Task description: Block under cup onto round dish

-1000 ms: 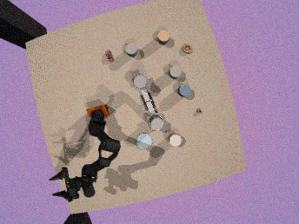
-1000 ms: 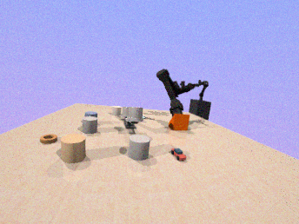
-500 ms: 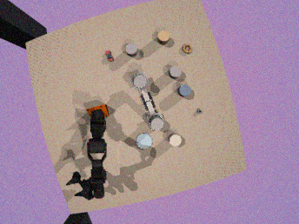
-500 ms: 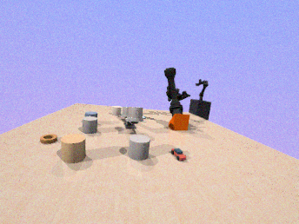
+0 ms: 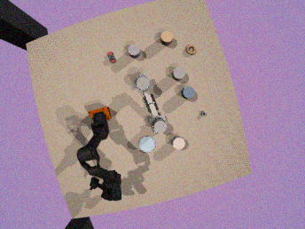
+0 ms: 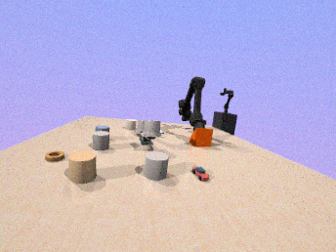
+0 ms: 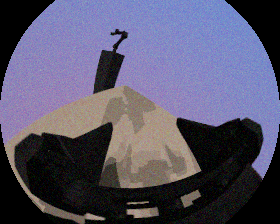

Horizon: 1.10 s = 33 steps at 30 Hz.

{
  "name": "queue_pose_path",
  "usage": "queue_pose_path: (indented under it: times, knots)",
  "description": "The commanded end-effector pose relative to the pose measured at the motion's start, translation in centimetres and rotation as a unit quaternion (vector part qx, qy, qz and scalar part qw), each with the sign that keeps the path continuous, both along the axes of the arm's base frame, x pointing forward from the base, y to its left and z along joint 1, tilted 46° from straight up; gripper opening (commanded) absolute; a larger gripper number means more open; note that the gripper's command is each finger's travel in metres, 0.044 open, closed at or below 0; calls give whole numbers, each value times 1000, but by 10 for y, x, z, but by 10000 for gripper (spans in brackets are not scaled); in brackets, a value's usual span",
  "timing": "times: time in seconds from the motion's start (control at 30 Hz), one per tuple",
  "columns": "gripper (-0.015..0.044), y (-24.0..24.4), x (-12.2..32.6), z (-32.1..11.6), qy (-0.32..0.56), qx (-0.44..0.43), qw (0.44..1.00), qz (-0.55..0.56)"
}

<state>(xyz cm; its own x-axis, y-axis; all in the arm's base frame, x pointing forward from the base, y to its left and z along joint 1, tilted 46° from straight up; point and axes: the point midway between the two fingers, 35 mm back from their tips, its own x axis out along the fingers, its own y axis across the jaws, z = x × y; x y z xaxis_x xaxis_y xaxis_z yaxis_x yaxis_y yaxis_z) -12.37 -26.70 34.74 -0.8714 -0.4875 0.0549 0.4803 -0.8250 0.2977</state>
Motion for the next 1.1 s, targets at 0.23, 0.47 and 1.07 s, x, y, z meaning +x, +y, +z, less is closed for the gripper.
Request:
queue_pose_path:
  times: [0.23, 0.47, 1.07]
  knots:
    - [440, -38, 95, -24, 9, 81, 983, 164]
    - [440, -42, 163, -46, 20, 133, 954, 268]
    - [440, 24, 320, -103, 100, 258, 818, 505]
